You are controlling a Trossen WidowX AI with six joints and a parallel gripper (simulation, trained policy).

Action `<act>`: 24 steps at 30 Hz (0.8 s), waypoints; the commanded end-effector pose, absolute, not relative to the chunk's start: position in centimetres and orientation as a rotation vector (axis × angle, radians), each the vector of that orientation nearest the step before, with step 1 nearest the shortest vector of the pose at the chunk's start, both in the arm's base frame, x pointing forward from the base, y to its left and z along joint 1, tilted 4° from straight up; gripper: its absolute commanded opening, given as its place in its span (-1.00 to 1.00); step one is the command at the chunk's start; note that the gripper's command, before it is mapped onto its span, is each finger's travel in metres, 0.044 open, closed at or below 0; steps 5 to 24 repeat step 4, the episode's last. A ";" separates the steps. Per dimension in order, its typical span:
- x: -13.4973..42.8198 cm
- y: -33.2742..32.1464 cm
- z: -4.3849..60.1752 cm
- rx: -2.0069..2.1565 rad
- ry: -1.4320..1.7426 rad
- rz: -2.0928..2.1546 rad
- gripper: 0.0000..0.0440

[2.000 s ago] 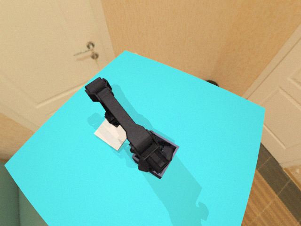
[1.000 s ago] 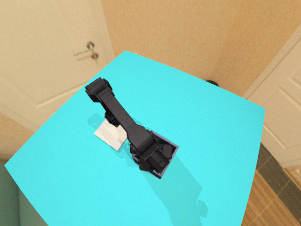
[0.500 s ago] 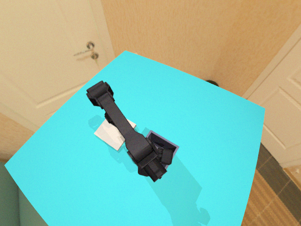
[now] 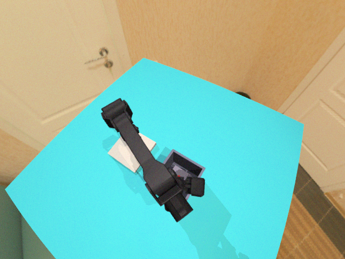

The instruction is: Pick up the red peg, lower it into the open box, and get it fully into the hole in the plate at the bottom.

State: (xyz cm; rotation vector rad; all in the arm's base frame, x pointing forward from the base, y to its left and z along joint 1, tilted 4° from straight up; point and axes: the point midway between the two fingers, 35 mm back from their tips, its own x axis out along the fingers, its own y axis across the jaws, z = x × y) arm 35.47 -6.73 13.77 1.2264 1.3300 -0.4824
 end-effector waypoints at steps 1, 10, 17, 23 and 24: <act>36.2 -6.3 12.5 1.249 1.371 -0.429 -0.24; 36.5 -6.3 12.9 1.258 1.366 -0.399 -0.25; 36.5 -6.3 12.9 1.258 1.366 -0.399 -0.25; 36.5 -6.3 12.9 1.258 1.366 -0.399 -0.25; 36.5 -6.3 12.9 1.258 1.366 -0.399 -0.25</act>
